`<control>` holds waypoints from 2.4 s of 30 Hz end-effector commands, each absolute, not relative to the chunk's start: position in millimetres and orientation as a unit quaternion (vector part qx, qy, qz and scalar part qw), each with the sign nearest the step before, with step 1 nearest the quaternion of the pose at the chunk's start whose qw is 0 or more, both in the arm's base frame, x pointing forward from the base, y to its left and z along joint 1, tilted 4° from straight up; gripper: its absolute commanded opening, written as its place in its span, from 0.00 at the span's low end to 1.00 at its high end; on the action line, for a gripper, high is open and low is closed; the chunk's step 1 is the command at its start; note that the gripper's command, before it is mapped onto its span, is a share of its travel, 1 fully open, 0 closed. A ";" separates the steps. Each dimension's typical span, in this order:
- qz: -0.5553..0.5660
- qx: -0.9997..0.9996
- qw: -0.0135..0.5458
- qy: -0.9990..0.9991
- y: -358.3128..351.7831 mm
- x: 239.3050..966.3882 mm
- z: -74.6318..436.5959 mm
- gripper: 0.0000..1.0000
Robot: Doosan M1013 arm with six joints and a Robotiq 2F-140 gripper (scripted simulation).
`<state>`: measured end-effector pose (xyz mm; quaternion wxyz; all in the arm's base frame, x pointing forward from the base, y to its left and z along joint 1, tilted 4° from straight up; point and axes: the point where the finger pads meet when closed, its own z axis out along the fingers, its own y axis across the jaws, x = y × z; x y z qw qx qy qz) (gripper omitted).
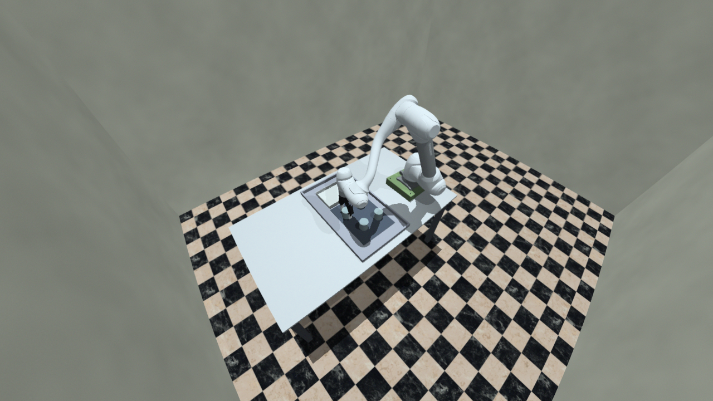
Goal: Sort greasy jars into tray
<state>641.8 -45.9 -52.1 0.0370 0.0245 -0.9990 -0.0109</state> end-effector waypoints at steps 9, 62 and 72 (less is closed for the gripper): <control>-0.011 0.025 0.037 -0.999 -45.8 641.8 -52.0 0.59; -0.011 0.025 0.037 -0.999 -45.8 641.8 -52.0 0.50; -0.011 0.025 0.037 -0.999 -45.8 641.8 -52.0 0.47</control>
